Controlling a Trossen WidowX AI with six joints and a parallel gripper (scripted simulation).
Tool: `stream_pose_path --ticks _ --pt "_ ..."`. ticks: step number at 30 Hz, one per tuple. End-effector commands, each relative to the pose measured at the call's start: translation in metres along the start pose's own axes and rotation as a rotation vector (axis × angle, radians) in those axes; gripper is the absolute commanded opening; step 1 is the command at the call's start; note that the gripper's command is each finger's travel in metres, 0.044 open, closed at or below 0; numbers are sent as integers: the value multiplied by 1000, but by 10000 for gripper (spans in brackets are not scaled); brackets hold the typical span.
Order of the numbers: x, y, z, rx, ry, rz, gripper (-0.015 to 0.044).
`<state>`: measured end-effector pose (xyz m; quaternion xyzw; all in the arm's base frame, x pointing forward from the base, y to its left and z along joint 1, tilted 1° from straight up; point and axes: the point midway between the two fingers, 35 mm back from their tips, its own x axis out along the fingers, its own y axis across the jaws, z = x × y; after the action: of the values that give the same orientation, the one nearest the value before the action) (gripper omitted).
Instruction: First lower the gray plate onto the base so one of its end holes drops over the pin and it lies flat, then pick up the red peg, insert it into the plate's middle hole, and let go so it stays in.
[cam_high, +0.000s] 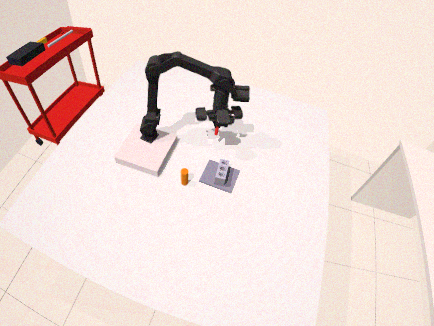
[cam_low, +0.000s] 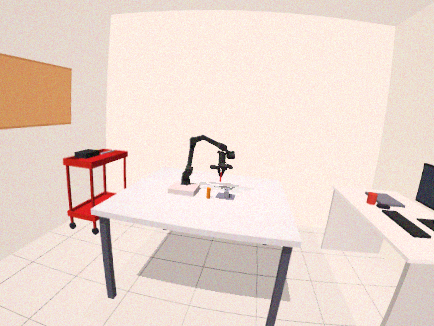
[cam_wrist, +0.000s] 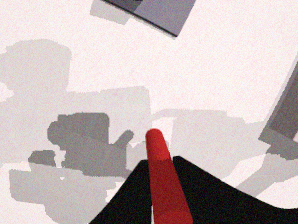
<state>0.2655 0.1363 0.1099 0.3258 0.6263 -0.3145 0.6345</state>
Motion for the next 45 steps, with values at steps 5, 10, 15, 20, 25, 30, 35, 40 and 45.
stream_pose_path --ticks 5,10,15,20,25,30,35,40,45 --pt "1 5 19 -5 7 4 0" --pt "1 8 33 -4 5 6 0" --pt "0 10 48 -3 1 8 0" --pt "-1 11 63 -3 -1 7 0" --pt "-1 11 78 -3 -3 6 0" --pt "-1 11 94 -3 -5 5 0" --pt "-2 10 109 -3 -6 3 0" --pt "-1 8 124 -8 -6 3 0" --pt "-1 5 139 -9 -7 1 0"
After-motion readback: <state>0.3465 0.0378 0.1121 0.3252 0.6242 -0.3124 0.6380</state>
